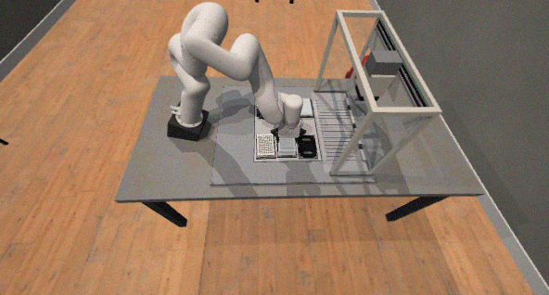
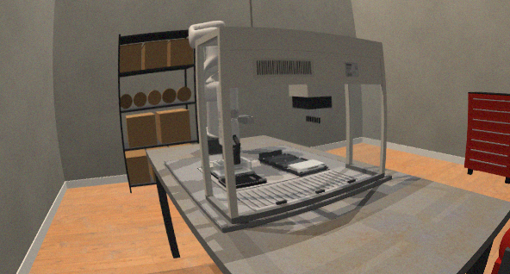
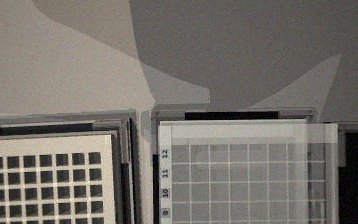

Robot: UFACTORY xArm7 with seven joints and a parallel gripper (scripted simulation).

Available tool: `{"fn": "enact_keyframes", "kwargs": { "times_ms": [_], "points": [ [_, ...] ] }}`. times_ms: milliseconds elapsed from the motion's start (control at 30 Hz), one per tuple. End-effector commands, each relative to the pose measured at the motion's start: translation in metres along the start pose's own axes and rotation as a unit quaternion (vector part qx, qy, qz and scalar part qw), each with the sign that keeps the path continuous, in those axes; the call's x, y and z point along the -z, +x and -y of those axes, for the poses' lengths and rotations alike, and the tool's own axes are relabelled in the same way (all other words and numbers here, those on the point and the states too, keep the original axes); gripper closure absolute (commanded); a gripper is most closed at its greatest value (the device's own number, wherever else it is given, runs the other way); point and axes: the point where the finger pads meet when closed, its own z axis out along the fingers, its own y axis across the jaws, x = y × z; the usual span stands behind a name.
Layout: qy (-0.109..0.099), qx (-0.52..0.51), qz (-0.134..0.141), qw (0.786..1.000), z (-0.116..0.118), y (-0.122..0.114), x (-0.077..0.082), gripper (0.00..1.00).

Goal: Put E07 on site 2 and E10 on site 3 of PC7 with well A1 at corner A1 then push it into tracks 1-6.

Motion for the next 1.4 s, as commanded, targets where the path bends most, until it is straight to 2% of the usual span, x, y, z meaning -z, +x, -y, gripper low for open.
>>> {"fn": "enact_keyframes", "kwargs": {
  "times_ms": [0, 900, 1367],
  "points": [
    [-0.001, 0.0, 0.0, 1.0, -0.001, 0.0, -0.002, 0.0],
    [-0.001, 0.0, 0.0, 1.0, -0.001, 0.0, -0.017, 0.0],
    [-0.001, 0.0, 0.0, 1.0, -0.001, 0.0, -0.017, 0.0]
  ]
}}
